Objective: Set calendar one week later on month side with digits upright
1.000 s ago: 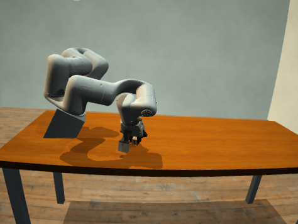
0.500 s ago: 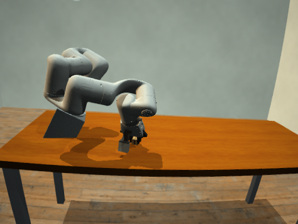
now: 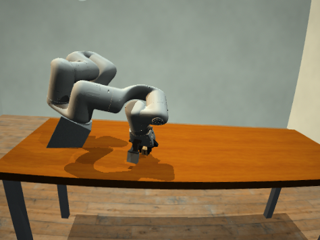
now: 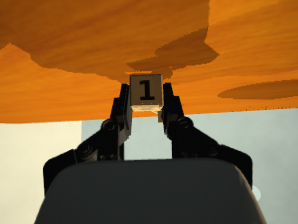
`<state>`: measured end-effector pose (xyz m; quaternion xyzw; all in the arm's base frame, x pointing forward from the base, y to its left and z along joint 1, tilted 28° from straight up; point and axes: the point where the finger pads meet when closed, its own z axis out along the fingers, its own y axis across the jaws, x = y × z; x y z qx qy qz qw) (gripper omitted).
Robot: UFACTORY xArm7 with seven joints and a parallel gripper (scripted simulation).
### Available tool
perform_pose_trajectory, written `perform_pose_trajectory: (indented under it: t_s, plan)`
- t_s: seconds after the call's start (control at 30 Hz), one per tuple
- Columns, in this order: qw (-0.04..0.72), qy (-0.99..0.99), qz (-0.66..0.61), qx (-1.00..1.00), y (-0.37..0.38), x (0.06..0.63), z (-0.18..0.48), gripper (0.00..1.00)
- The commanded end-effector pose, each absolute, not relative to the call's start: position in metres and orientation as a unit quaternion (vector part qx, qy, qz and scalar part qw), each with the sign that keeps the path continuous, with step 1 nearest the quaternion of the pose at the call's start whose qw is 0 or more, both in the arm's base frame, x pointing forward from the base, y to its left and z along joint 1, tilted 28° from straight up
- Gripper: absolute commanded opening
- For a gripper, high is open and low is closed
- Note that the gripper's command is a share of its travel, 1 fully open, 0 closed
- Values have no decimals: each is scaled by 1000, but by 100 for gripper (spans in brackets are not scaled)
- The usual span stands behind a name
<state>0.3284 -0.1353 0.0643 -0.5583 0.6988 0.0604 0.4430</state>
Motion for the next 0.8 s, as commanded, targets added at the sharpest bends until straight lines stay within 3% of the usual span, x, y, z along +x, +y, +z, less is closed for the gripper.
perform_pose_trajectory:
  t_s: [0.0, 0.13, 0.27, 0.47, 0.5, 0.77]
  plan:
    - [443, 699, 59, -558, -136, 328, 65, 31]
    - [443, 699, 59, -558, -136, 328, 65, 39]
    - [443, 699, 59, -558, -136, 328, 65, 39]
    - [443, 699, 59, -558, -136, 328, 65, 47]
    - [443, 699, 59, -558, -136, 328, 65, 69]
    - [443, 699, 59, -558, -136, 328, 65, 69]
